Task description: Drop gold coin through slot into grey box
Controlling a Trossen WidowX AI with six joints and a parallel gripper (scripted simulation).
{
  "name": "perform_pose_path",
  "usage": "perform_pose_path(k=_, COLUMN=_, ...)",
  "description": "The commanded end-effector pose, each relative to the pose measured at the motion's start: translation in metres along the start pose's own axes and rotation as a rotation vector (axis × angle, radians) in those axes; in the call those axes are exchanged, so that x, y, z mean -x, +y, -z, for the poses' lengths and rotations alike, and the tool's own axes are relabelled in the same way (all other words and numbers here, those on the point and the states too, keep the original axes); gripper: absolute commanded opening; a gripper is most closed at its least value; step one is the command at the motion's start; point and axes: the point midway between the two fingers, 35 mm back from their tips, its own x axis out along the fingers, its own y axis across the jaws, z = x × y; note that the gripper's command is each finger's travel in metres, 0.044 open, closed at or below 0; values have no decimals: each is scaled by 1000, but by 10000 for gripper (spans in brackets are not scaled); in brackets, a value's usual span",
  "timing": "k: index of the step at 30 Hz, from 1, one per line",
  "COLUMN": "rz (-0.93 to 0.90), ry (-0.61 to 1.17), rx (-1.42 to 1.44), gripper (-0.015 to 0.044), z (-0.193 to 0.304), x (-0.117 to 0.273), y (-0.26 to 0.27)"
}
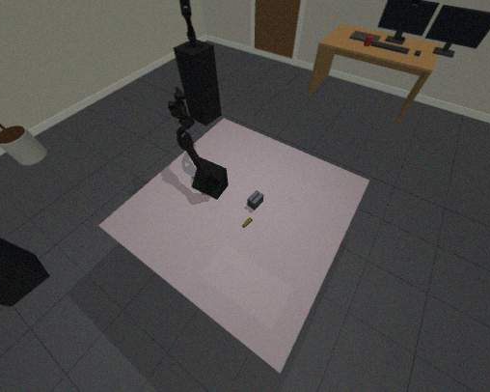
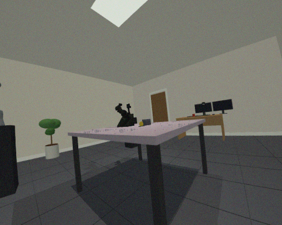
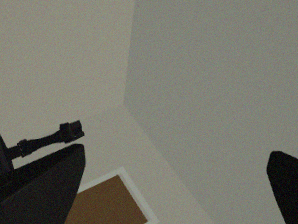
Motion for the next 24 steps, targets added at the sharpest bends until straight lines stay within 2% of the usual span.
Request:
perform_pose_path(k=1, rz=2, ry=5, rx=-3, gripper=374, z=2, x=0, y=-2)
perform_pose_path(k=3, rz=14, ry=47, rx=-30, gripper=321, z=17, x=-4, y=-14)
perform_pose_path(k=9, rz=82, ry=253, rx=-5, gripper=164, z=86, x=-18, y=-95)
perform_pose_path(k=17, rz=87, ry=501, rx=80, gripper=161, z=163, x=-6, y=-182)
perform_pose_path(k=24, rz=129, ry=744, rx=106, gripper=161, z=234, x=31, y=-274)
